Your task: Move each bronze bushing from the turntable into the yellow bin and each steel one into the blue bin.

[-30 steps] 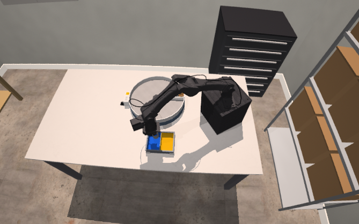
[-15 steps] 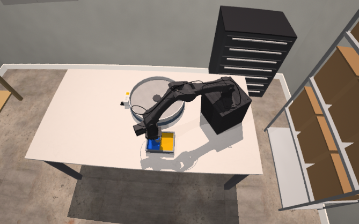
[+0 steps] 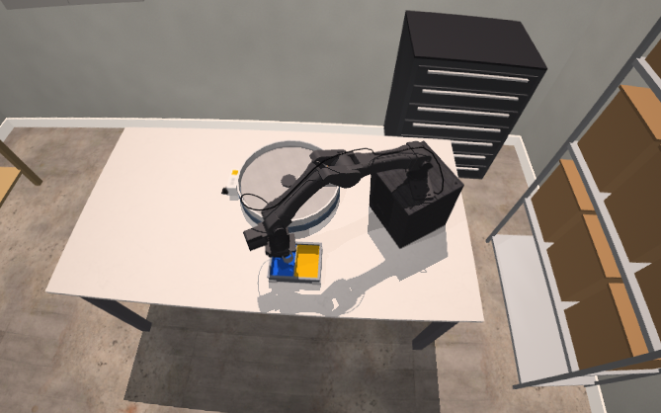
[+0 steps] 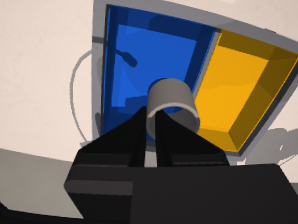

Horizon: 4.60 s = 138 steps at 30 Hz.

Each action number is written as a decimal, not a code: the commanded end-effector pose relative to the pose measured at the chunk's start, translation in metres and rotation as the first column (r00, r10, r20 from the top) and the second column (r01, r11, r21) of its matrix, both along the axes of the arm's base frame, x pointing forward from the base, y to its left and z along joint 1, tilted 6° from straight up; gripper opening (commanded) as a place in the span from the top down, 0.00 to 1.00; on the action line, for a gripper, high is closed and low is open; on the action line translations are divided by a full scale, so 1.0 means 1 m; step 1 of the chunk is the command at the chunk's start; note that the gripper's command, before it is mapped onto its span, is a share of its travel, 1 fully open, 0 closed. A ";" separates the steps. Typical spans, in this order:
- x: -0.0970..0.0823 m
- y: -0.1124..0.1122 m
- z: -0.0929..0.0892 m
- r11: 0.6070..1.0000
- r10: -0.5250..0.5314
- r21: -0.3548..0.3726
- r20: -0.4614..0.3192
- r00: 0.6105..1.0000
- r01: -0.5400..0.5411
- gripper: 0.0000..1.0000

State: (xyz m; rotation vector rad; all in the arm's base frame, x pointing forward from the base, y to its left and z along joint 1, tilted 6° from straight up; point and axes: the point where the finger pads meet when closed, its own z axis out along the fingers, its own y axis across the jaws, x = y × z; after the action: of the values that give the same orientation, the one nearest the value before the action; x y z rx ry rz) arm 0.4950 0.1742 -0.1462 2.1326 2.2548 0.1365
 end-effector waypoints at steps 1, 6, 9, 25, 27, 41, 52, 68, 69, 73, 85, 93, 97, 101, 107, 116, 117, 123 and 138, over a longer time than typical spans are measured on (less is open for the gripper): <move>0.011 0.006 0.019 1.000 0.000 0.002 0.040 0.999 0.000 1.00; 0.011 0.006 0.019 1.000 0.000 0.002 0.040 0.999 0.000 1.00; 0.011 0.006 0.019 1.000 0.000 0.002 0.040 0.999 0.000 1.00; 0.005 0.005 0.005 1.000 0.001 -0.007 0.012 1.000 -0.001 1.00; 0.005 0.006 0.005 1.000 0.003 -0.007 0.012 1.000 -0.003 1.00; 0.011 0.009 0.018 1.000 0.004 0.001 0.037 0.999 -0.004 1.00; 0.011 0.009 0.018 1.000 0.004 0.001 0.037 0.999 -0.004 1.00; 0.011 0.009 0.017 1.000 0.004 0.000 0.034 0.999 -0.004 1.00; 0.010 0.008 0.015 1.000 0.004 -0.001 0.031 1.000 -0.004 1.00; 0.005 0.007 0.002 1.000 0.004 -0.008 0.012 1.000 -0.004 1.00; 0.011 0.009 -0.011 1.000 0.004 0.000 0.032 0.999 -0.004 1.00; 0.011 0.007 -0.026 1.000 0.000 -0.002 0.026 1.000 0.000 1.00; 0.013 0.009 -0.022 1.000 0.001 0.001 0.031 1.000 -0.001 1.00; 0.009 0.008 -0.032 1.000 0.001 -0.002 0.018 1.000 -0.001 1.00; 0.013 0.010 -0.025 1.000 0.002 0.003 0.031 1.000 -0.002 1.00; 0.014 0.010 -0.024 1.000 0.002 0.004 0.035 0.999 -0.002 1.00; 0.014 0.010 -0.024 1.000 0.002 0.004 0.035 0.999 -0.002 1.00; 0.014 0.010 -0.024 1.000 0.002 0.004 0.035 0.999 -0.002 1.00; 0.014 0.010 -0.024 1.000 0.002 0.004 0.035 0.999 -0.002 1.00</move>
State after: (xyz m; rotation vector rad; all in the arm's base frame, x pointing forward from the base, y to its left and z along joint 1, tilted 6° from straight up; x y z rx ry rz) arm 0.4988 0.1766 -0.1850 2.1327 2.2536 0.1344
